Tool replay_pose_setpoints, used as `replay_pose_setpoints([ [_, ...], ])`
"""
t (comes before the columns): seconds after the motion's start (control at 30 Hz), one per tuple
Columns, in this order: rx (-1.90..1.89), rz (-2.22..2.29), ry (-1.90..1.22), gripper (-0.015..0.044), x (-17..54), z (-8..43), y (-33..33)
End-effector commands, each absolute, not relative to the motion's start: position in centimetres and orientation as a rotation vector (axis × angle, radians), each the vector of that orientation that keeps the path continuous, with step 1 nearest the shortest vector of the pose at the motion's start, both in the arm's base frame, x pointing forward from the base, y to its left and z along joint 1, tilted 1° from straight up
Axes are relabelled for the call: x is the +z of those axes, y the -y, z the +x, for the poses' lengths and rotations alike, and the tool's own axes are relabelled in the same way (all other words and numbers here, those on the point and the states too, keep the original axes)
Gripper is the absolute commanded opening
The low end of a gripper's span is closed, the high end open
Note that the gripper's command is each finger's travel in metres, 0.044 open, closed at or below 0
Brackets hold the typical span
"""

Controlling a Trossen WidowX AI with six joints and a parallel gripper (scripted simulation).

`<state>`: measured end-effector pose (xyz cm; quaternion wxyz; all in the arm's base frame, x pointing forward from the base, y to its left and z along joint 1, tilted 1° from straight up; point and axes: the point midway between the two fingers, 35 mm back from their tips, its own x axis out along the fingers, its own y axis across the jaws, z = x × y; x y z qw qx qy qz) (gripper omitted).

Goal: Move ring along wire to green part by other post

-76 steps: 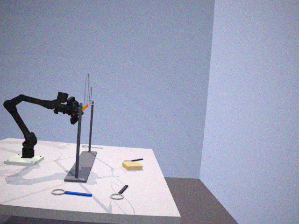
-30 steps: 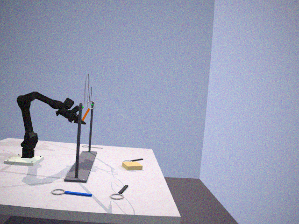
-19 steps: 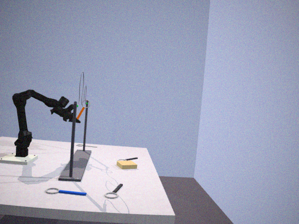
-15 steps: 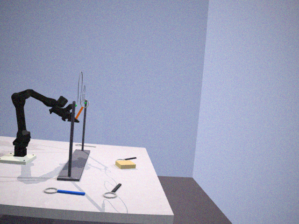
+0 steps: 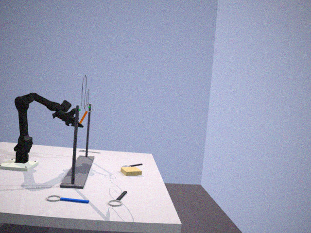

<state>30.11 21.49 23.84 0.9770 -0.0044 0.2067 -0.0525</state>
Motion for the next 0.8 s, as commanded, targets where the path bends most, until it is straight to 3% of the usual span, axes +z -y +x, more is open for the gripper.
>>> replay_pose_setpoints([
  [0.0, -0.107, -0.004, -0.413, -0.015, 23.9, 30.1, -22.0],
  [0.77, -0.107, -0.003, -0.413, -0.015, 22.5, 30.1, -23.1],
])
